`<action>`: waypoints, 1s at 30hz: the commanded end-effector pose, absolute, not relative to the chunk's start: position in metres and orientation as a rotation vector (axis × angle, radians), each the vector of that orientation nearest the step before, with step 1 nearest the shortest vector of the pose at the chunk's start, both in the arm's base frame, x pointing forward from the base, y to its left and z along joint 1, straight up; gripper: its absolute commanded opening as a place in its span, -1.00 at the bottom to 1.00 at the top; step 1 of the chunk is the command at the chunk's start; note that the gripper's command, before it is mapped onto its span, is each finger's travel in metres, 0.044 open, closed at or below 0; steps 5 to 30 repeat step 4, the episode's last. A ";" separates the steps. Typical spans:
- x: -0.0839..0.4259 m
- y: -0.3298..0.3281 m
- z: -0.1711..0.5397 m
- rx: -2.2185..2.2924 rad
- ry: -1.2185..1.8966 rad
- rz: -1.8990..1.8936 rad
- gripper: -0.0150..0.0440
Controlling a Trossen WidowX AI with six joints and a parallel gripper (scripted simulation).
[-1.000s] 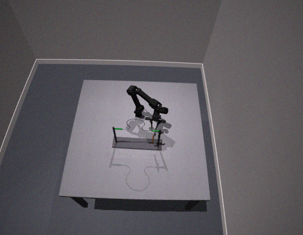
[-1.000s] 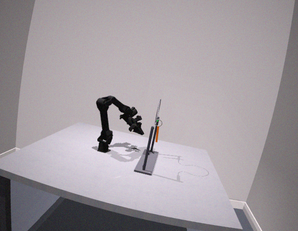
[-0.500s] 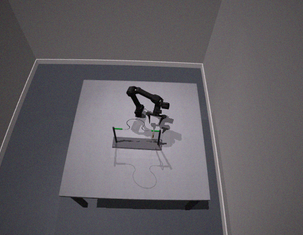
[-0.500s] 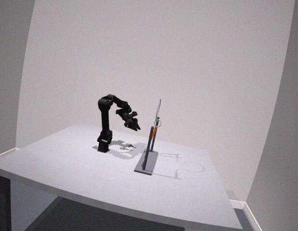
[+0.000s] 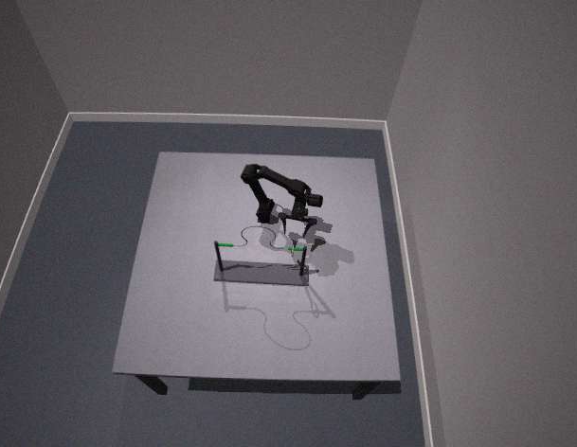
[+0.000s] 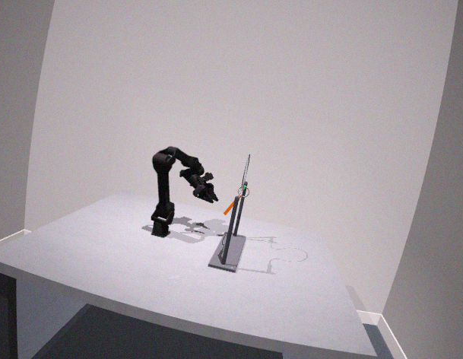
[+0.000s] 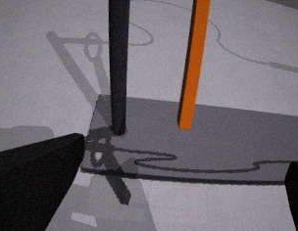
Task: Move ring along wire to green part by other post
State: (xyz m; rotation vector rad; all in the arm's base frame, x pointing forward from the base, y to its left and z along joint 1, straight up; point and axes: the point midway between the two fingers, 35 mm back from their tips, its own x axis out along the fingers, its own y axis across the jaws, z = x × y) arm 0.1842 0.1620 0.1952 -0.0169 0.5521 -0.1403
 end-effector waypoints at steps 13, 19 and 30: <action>0.185 0.162 0.197 -0.013 0.546 -0.143 1.00; 0.185 0.162 0.197 -0.013 0.546 -0.143 1.00; 0.185 0.162 0.197 -0.013 0.546 -0.143 1.00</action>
